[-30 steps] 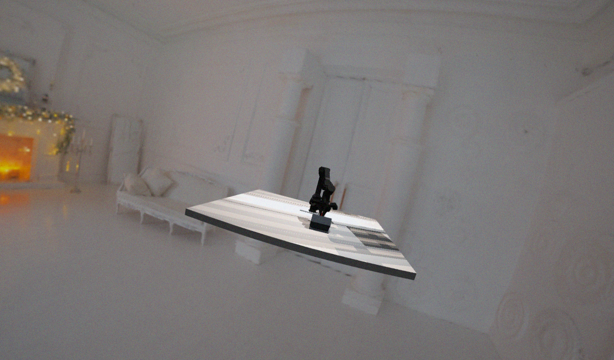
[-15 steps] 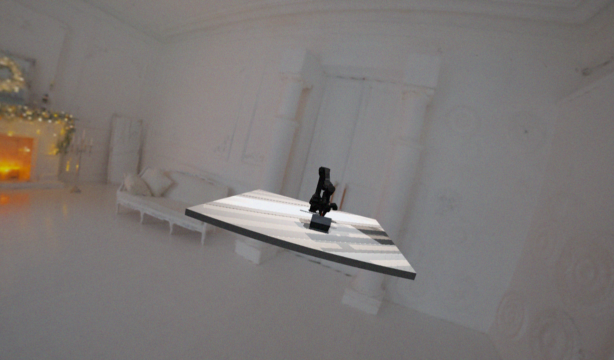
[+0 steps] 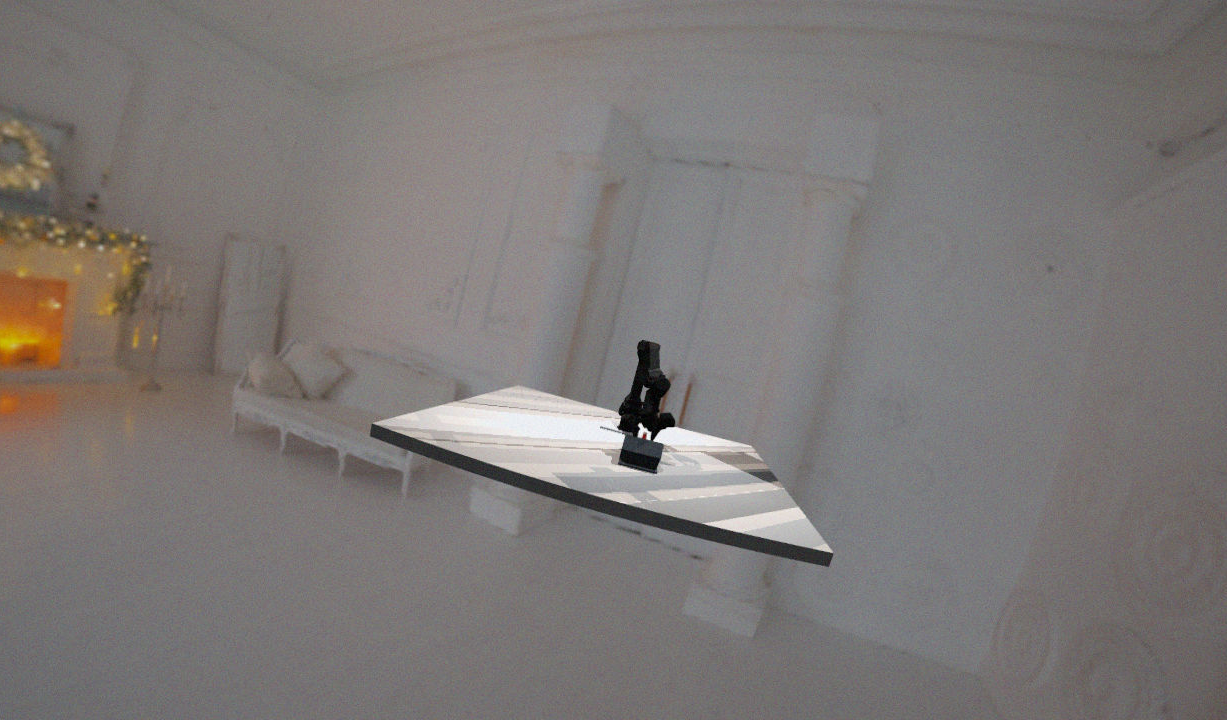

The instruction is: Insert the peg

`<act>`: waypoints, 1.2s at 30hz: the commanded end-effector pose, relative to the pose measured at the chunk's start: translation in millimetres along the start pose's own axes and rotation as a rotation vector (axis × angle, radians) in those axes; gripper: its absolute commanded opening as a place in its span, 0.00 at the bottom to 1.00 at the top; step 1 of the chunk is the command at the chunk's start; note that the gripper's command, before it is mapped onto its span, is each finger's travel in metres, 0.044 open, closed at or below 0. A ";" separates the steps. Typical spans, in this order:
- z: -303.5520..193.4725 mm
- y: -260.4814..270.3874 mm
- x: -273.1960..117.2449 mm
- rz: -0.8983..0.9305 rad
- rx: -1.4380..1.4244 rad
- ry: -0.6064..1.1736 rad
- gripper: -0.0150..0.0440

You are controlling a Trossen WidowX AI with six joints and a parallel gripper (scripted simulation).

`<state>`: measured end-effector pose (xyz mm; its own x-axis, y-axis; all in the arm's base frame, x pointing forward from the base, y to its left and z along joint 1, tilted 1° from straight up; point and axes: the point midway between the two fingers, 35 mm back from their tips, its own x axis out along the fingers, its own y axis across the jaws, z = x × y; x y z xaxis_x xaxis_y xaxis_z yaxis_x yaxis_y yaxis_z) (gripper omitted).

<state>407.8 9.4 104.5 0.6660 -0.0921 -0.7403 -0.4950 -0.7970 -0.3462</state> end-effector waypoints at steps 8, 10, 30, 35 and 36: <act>-0.8 -1.1 -10.6 -0.001 -0.002 -0.002 1.00; -1.0 -1.4 -13.6 -0.001 -0.002 -0.002 1.00; -2.9 -4.0 -44.3 -0.001 -0.006 -0.004 1.00; -3.2 -4.5 -52.2 -0.001 -0.006 -0.005 1.00; -3.3 -4.6 -53.8 -0.001 -0.007 -0.005 1.00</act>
<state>379.4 16.0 143.6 0.6644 -0.0844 -0.7426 -0.4854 -0.8042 -0.3429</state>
